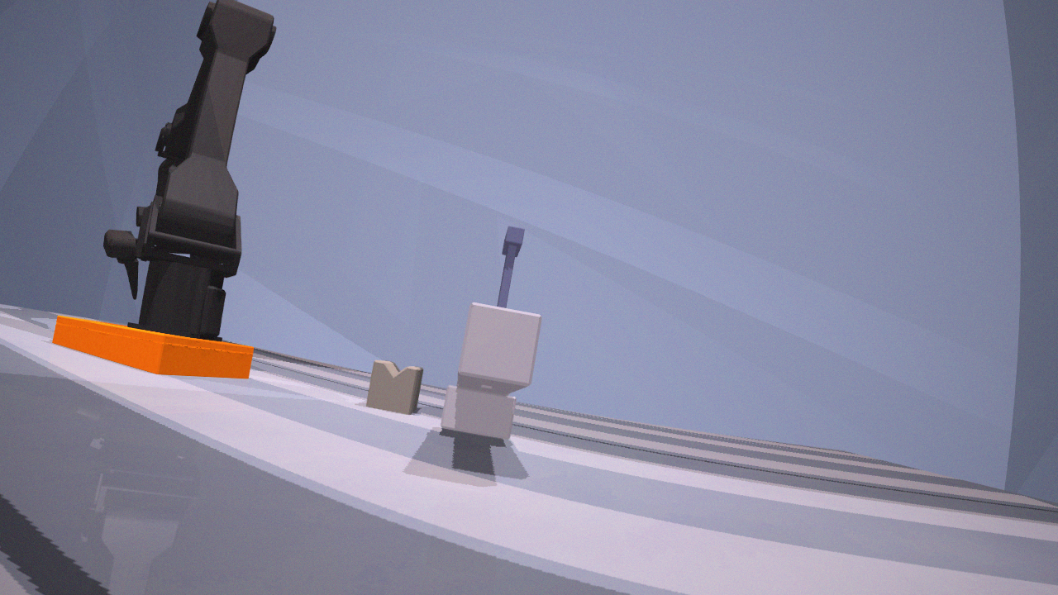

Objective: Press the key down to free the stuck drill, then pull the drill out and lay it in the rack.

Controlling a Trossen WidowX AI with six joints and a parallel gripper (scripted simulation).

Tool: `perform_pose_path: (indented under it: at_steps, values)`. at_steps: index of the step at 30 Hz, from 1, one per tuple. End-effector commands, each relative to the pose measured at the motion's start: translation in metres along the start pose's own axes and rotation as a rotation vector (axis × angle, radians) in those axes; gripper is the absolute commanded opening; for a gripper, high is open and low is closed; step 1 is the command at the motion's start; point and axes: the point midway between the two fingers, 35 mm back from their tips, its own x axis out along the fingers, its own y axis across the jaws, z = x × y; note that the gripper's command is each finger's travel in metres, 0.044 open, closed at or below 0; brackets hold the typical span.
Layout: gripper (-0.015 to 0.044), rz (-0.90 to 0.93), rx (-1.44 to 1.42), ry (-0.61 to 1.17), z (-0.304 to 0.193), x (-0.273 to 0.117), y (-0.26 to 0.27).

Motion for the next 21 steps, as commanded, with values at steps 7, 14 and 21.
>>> perform_pose_path:
  at_steps: [7, 14, 21]
  values:
    - [0.0216, 0.0, 0.0, 0.0, 0.0, 0.0, 0.0]
    - [0.0033, -0.039, 0.101, 0.048, -0.03, 0.0, -0.07]
    - [0.0, -0.124, 0.375, 0.149, -0.105, -0.018, -0.179]
